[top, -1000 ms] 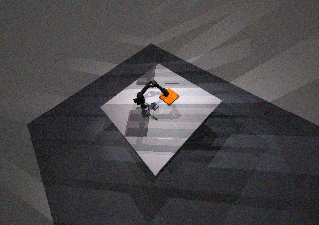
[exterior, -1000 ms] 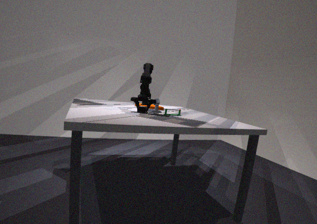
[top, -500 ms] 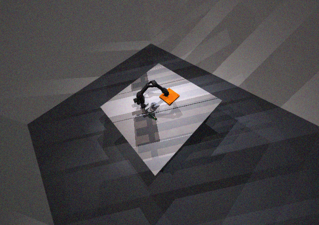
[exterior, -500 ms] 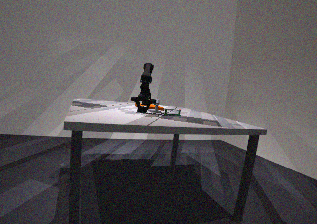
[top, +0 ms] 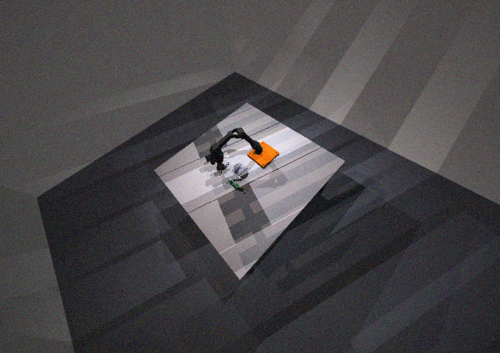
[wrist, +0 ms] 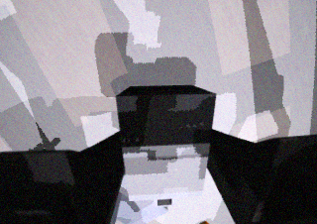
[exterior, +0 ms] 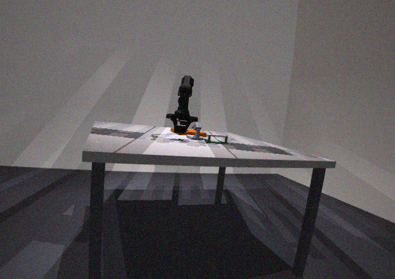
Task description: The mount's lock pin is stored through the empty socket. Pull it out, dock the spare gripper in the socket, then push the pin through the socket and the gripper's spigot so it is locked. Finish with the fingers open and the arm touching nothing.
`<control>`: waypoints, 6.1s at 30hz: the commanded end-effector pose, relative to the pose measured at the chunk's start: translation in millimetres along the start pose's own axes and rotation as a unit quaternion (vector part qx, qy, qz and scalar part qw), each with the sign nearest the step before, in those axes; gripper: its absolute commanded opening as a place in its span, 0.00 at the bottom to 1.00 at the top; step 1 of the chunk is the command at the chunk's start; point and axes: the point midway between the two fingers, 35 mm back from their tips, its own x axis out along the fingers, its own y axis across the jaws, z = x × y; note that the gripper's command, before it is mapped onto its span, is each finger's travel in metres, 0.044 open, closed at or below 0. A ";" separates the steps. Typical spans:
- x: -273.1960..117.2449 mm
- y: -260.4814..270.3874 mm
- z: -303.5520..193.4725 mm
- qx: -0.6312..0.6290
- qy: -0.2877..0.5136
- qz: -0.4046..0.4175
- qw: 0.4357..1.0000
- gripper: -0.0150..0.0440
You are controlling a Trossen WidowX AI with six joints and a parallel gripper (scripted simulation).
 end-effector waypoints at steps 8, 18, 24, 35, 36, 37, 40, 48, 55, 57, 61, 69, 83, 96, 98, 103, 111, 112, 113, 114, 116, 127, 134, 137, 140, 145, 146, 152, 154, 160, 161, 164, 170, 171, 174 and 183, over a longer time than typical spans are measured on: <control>-0.9 -1.0 -2.8 0.123 -0.001 0.000 0.992 0.25; -1.6 -2.0 -5.8 0.245 -0.001 0.000 0.970 0.25; -2.0 -2.7 -7.6 0.316 -0.001 0.000 0.949 0.25; -2.7 -3.9 -11.0 0.442 -0.001 0.001 0.897 0.25; -2.8 -4.0 -11.3 0.454 -0.001 0.001 0.891 0.25; -2.8 -4.1 -11.6 0.465 -0.001 0.001 0.886 0.25; -3.0 -4.4 -12.5 0.497 -0.001 0.001 0.868 0.25; -3.4 -5.2 -14.9 0.581 -0.001 0.001 0.814 0.25; -3.8 -6.0 -17.1 0.649 -0.001 0.001 0.761 0.25; -3.9 -6.2 -17.7 0.668 -0.001 0.001 0.744 0.25; -4.1 -6.6 -18.9 0.704 -0.001 0.001 0.710 0.25; -4.5 -7.5 -21.4 0.771 -0.001 0.001 0.637 0.25; -5.1 -9.0 -25.8 0.869 -0.001 0.001 0.494 0.25; -5.5 -9.9 -28.4 0.917 -0.001 0.001 0.400 0.25; -3.3 -9.9 -28.4 0.917 -0.001 0.001 0.400 0.25; 11.8 -10.0 -28.9 0.917 -0.001 0.001 0.400 0.25; 28.1 -10.3 -30.1 0.917 -0.001 0.001 0.400 0.25; 29.1 -10.3 -30.0 0.917 -0.001 0.001 0.400 0.25; 30.6 -10.3 -29.9 0.917 -0.001 0.001 0.400 0.25; 32.2 -10.2 -29.7 0.917 -0.001 0.001 0.400 0.25; 35.4 -10.2 -29.4 0.917 -0.001 0.001 0.400 0.25; 38.9 -10.2 -29.6 0.916 0.000 -0.001 0.402 0.52; 38.9 -10.2 -29.6 0.916 0.000 -0.001 0.402 0.83; 38.9 -10.2 -29.6 0.916 0.000 -0.001 0.402 0.97; 37.4 -10.2 -29.7 0.916 0.000 -0.001 0.402 1.00; 25.1 -10.5 -31.1 0.916 0.000 -0.004 0.402 1.00; 24.0 -10.6 -31.5 0.916 0.001 -0.005 0.402 1.00; 13.2 -11.0 -33.1 0.916 0.001 -0.009 0.402 1.00; 9.6 -11.1 -33.6 0.916 0.001 -0.010 0.402 1.00; -1.1 -11.4 -35.0 0.916 0.002 -0.014 0.402 1.00; -3.0 -11.4 -35.2 0.916 0.002 -0.015 0.402 1.00; -8.3 -11.6 -35.9 0.916 0.002 -0.016 0.402 1.00; -6.2 -11.8 -37.0 0.916 0.003 -0.020 0.402 1.00; -6.2 -11.8 -37.0 0.916 0.003 -0.020 0.402 1.00; -6.2 -11.8 -37.0 0.916 0.003 -0.020 0.402 1.00; -6.2 -11.8 -37.0 0.916 0.003 -0.020 0.402 1.00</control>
